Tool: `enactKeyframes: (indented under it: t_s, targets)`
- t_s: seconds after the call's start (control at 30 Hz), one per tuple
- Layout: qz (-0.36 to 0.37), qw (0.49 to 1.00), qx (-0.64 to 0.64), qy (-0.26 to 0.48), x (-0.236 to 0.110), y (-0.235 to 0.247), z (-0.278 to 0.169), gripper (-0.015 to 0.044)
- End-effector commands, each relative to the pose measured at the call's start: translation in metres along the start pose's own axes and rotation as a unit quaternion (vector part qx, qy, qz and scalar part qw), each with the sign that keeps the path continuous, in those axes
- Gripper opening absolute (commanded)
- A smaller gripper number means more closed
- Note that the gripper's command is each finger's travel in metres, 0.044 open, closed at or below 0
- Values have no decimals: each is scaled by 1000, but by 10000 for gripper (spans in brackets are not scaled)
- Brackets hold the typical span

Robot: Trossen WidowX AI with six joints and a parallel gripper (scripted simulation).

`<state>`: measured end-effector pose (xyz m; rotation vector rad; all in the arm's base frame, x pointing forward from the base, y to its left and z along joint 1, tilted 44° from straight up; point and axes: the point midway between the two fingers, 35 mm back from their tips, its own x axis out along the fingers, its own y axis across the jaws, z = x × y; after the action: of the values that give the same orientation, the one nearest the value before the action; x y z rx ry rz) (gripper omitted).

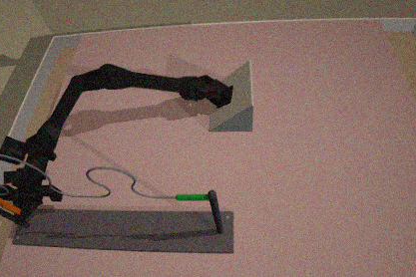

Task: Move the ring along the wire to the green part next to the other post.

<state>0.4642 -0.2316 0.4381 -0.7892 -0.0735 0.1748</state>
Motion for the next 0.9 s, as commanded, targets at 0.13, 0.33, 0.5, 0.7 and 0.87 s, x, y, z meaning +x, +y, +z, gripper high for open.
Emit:
enactKeyframes:
  t_s: [0.13, 0.33, 0.5, 0.7, 0.87]
  targets:
    - [-4, 998, -6, 63, -18, 5, 6, -150]
    - [-3, 994, -5, 113, -30, 11, 9, -150]
    - [-3, 988, -3, 156, -41, 17, 12, -150]
    - [-1, 978, 3, 208, -53, 24, 16, -150]
    - [3, 970, 14, 241, -61, 33, 20, -150]
